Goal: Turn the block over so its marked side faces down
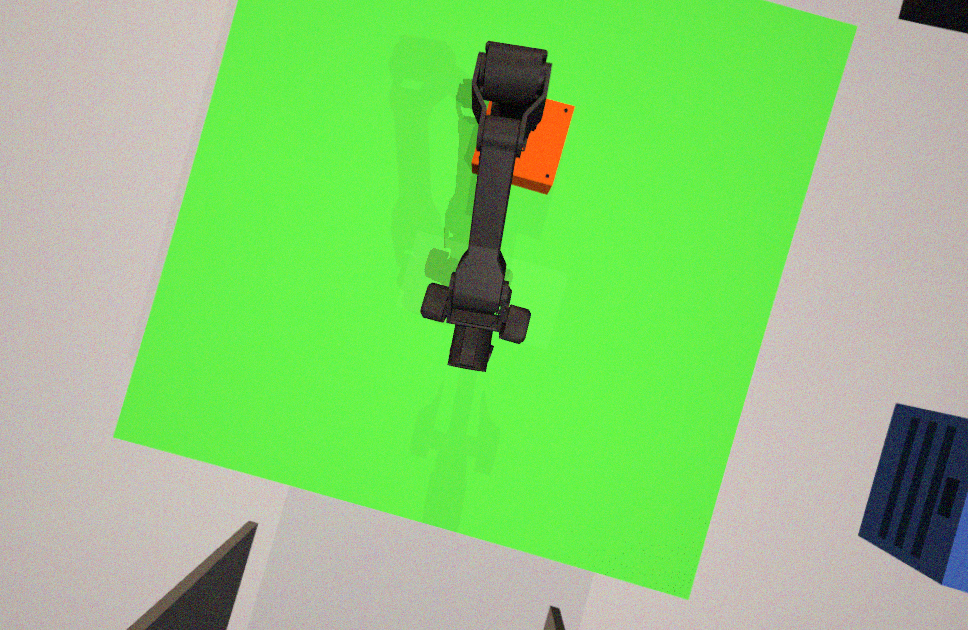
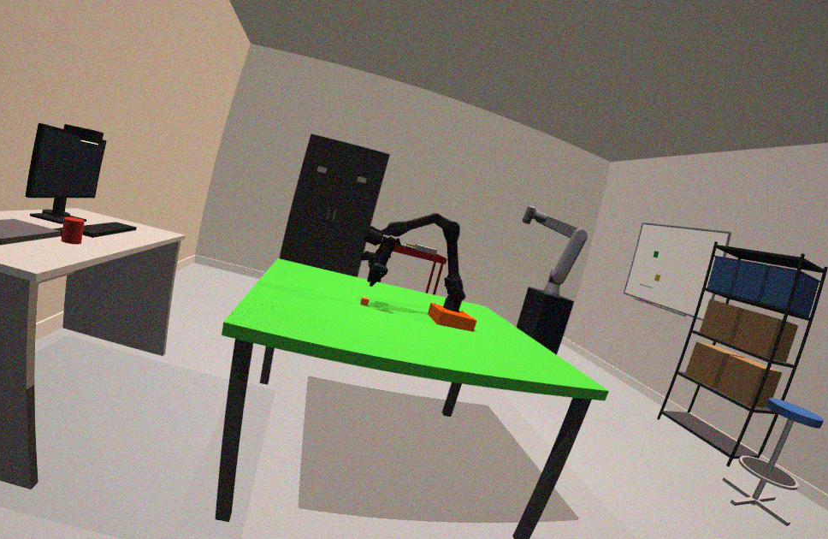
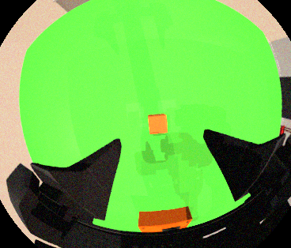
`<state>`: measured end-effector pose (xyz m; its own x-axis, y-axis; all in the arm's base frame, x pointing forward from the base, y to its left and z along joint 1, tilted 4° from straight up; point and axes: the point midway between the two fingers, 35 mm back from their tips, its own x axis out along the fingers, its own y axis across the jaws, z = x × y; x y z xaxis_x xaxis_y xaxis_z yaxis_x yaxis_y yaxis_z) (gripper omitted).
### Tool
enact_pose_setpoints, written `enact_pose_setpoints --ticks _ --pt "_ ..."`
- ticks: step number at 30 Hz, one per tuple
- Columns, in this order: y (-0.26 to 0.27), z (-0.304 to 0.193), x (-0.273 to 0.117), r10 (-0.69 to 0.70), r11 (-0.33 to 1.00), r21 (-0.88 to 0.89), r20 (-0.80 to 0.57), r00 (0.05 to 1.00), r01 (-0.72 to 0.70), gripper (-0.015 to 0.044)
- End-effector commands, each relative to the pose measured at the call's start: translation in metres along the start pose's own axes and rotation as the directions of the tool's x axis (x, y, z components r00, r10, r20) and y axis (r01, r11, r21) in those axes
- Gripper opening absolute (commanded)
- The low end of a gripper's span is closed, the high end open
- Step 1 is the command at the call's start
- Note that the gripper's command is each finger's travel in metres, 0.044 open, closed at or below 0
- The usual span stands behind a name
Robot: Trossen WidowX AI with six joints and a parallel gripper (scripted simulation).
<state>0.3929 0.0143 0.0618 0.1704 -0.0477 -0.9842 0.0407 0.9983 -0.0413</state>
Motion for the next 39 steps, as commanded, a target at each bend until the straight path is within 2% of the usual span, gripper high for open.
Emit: enact_pose_setpoints --ticks 1,5,9,13,39 --pt "0.000 0.005 0.000 0.006 1.000 0.007 -0.112 0.994 -0.005 0.0440" --pt "0.000 0.008 -0.003 0.007 1.000 0.009 -0.187 0.982 -0.006 0.0440" --pt "0.000 0.008 0.000 0.007 1.000 0.009 -0.187 0.982 -0.006 0.0440" --pt "0.001 0.002 0.031 0.007 1.000 0.009 -0.187 0.982 -0.006 0.0440" --pt "0.001 -0.004 0.065 0.007 1.000 0.009 -0.187 0.982 -0.006 0.0440"
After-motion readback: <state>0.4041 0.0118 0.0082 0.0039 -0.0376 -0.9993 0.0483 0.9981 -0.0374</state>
